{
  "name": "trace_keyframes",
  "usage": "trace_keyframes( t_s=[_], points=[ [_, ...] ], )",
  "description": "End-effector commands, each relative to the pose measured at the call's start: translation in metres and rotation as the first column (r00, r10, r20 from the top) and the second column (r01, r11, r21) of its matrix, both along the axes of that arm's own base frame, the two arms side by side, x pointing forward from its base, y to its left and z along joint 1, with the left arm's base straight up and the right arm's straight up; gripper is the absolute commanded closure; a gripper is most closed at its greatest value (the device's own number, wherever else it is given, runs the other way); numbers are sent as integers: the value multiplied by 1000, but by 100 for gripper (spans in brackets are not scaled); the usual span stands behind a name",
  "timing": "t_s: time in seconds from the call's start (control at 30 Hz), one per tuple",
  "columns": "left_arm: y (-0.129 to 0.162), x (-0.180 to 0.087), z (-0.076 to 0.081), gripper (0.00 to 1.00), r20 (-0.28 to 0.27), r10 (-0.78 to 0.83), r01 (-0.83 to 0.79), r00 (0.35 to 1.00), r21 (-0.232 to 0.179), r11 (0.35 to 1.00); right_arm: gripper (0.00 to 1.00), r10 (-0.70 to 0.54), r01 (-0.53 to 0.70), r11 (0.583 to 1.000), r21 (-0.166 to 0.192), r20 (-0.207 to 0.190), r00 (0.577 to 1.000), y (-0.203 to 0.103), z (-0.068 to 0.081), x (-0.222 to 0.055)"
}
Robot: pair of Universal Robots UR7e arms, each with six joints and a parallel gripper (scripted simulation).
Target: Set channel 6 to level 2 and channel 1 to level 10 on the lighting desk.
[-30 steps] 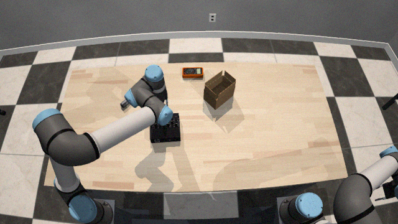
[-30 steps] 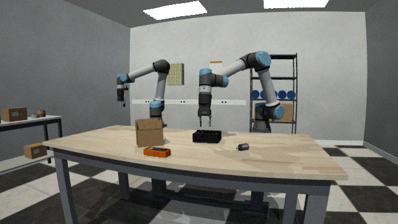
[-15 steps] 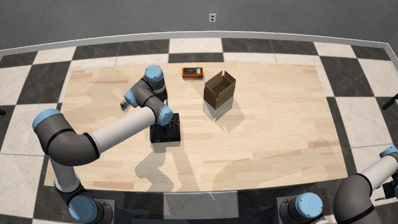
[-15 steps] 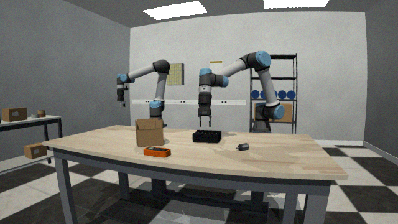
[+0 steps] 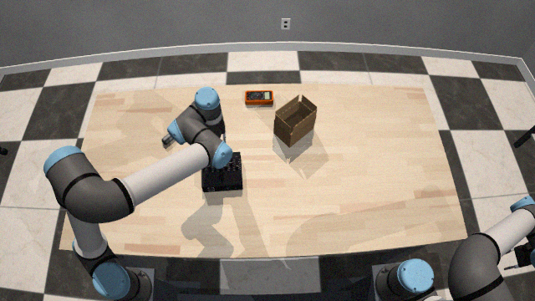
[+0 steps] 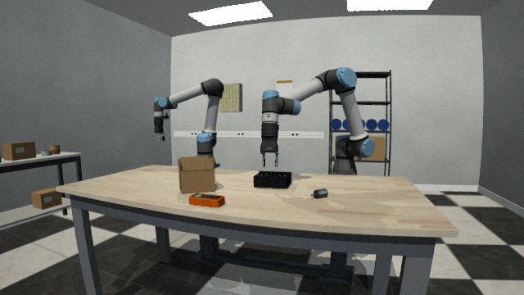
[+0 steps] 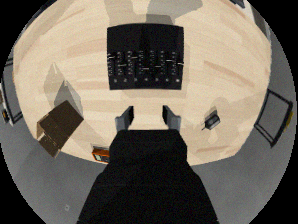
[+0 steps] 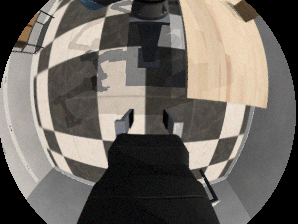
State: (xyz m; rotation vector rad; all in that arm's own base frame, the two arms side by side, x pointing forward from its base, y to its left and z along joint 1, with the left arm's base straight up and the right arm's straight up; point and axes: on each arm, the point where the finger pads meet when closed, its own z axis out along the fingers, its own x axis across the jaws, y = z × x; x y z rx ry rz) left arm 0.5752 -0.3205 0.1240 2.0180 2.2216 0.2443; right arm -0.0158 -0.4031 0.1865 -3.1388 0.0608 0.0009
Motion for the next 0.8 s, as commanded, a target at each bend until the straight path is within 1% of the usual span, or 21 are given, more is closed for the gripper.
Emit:
trace_keyframes(
  t_s=[0.0, 0.37, 0.77],
  points=[
    [-1, 1, 1, 0, 3, -2, 2, 1000, -2, 1000, 0, 0, 0, 1000, -2, 1, 1000, -1, 0, 0],
    [0, -1, 2, 0, 0, -33, 33, 999, 4, 999, 0, 0, 0, 1000, -2, 1, 1000, -1, 0, 0],
    [2, -6, 5, 0, -13, -147, 148, 989, 24, 989, 0, 0, 0, 1000, -2, 1, 1000, -1, 0, 0]
  ],
)
